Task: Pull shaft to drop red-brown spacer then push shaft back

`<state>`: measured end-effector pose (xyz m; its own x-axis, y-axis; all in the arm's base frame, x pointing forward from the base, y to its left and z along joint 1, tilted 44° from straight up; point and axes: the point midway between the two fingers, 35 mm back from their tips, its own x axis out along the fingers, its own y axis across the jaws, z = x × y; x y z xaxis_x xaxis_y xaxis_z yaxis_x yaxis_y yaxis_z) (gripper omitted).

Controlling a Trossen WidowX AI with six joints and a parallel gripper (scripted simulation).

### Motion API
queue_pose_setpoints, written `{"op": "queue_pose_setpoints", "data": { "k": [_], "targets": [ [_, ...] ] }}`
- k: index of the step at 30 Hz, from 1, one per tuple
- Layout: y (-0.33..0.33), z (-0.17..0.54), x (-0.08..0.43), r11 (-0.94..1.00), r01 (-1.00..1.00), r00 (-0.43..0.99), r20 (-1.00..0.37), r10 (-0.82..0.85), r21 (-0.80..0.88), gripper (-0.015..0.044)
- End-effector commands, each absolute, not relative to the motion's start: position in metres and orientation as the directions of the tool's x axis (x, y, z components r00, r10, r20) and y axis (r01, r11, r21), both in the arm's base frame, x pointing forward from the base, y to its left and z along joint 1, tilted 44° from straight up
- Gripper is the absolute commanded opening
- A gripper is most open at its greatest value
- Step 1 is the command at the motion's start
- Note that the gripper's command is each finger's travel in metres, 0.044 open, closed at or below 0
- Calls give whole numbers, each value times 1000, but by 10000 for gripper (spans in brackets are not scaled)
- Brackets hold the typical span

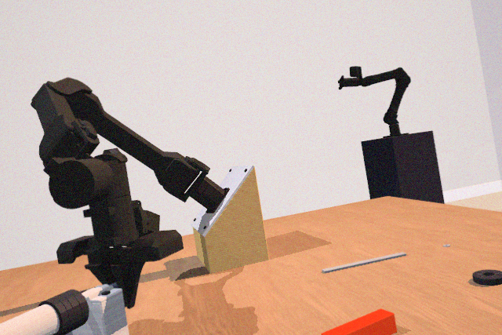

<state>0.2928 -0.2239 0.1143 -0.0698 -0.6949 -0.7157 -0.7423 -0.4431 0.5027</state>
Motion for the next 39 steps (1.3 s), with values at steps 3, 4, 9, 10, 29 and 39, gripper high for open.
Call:
{"op": "queue_pose_setpoints", "data": {
  "k": [3, 4, 9, 10, 29, 39],
  "targets": [
    [-226, 118, 297, -445, -744, -60, -713, -699, 499, 0],
    [-226, 118, 297, -445, -744, -60, -713, -699, 499, 0],
    [-226, 118, 297, -445, -744, -60, -713, -699, 499, 0],
    [-226, 119, 297, -445, -744, -60, -713, -699, 499, 0],
    [-228, 120, 300, -445, -744, -60, -712, -699, 499, 0],
    [-229, 121, 300, -445, -744, -60, -712, -699, 499, 0]
  ]
}}
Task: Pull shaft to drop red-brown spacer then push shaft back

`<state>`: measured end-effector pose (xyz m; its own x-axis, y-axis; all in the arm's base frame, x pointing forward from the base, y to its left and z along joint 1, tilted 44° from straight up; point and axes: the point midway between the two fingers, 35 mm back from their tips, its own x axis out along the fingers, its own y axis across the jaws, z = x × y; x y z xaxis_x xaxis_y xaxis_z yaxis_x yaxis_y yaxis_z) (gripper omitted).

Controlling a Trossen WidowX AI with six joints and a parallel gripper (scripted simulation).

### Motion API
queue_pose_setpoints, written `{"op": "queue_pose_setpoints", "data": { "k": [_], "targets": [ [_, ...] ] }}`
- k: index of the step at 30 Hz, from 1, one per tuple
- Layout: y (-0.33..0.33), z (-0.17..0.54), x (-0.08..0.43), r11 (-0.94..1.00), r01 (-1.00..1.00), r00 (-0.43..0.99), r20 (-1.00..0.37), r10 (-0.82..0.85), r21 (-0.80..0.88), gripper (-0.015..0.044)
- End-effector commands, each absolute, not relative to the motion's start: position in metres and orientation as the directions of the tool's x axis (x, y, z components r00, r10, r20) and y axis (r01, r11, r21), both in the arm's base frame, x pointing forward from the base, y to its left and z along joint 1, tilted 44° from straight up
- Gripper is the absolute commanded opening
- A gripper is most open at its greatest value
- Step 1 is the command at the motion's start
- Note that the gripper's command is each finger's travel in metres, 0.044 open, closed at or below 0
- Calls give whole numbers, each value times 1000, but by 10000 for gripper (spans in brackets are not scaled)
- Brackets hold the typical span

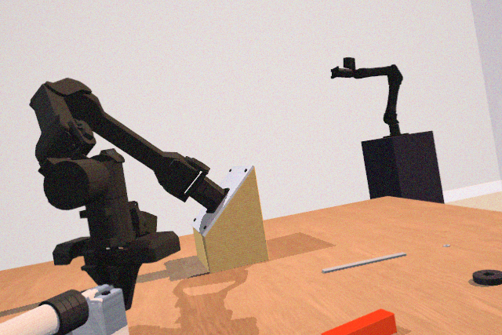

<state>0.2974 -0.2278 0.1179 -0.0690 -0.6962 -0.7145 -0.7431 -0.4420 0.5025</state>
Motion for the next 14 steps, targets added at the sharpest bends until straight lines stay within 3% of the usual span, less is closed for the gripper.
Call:
{"op": "queue_pose_setpoints", "data": {
  "k": [1, 3, 14],
  "targets": [
    [-229, 121, 300, -445, -744, -60, -712, -699, 499, 0],
    [-229, 121, 300, -445, -744, -60, -712, -699, 499, 0],
    [-228, 118, 297, -442, -743, -69, -715, -696, 503, 289]
  ]
}}
